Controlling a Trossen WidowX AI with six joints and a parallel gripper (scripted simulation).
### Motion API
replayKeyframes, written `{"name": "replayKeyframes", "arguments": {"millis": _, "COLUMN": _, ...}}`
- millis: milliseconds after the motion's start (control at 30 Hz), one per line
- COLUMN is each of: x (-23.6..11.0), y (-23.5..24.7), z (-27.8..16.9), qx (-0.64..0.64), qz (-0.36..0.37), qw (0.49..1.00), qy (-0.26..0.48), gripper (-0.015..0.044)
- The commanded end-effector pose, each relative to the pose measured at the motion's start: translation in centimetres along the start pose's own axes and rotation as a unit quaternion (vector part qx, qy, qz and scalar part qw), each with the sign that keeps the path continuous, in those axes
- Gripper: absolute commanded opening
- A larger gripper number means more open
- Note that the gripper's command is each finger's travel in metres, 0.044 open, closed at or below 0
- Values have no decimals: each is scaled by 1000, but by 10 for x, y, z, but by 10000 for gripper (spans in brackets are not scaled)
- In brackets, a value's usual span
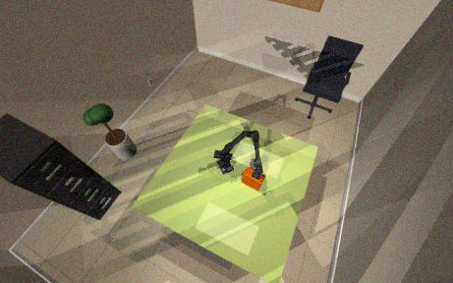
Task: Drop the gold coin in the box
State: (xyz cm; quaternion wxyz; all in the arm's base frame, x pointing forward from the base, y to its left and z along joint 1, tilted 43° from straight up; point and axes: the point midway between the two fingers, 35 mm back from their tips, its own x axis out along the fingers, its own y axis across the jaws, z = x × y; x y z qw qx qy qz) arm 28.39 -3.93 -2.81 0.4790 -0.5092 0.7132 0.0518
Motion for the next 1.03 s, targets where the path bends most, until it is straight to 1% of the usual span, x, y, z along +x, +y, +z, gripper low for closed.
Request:
{"name": "replayKeyframes", "arguments": {"millis": 0, "x": 0, "y": 0, "z": 0, "qx": 1, "qz": 0, "qw": 1000, "qy": 0, "gripper": 161}}
{"name": "replayKeyframes", "arguments": {"millis": 200, "x": 0, "y": 0, "z": 0, "qx": 1, "qz": 0, "qw": 1000, "qy": 0, "gripper": 161}}
{"name": "replayKeyframes", "arguments": {"millis": 500, "x": -21, "y": 0, "z": 0, "qx": 0, "qz": 0, "qw": 1000, "qy": 0, "gripper": 397}}
{"name": "replayKeyframes", "arguments": {"millis": 567, "x": -45, "y": 1, "z": -1, "qx": -3, "qz": -2, "qw": 1000, "qy": 1, "gripper": 440}}
{"name": "replayKeyframes", "arguments": {"millis": 633, "x": -58, "y": 2, "z": -2, "qx": -5, "qz": -2, "qw": 1000, "qy": 3, "gripper": 440}}
{"name": "replayKeyframes", "arguments": {"millis": 1000, "x": -58, "y": 2, "z": -2, "qx": -5, "qz": -2, "qw": 1000, "qy": 3, "gripper": 440}}
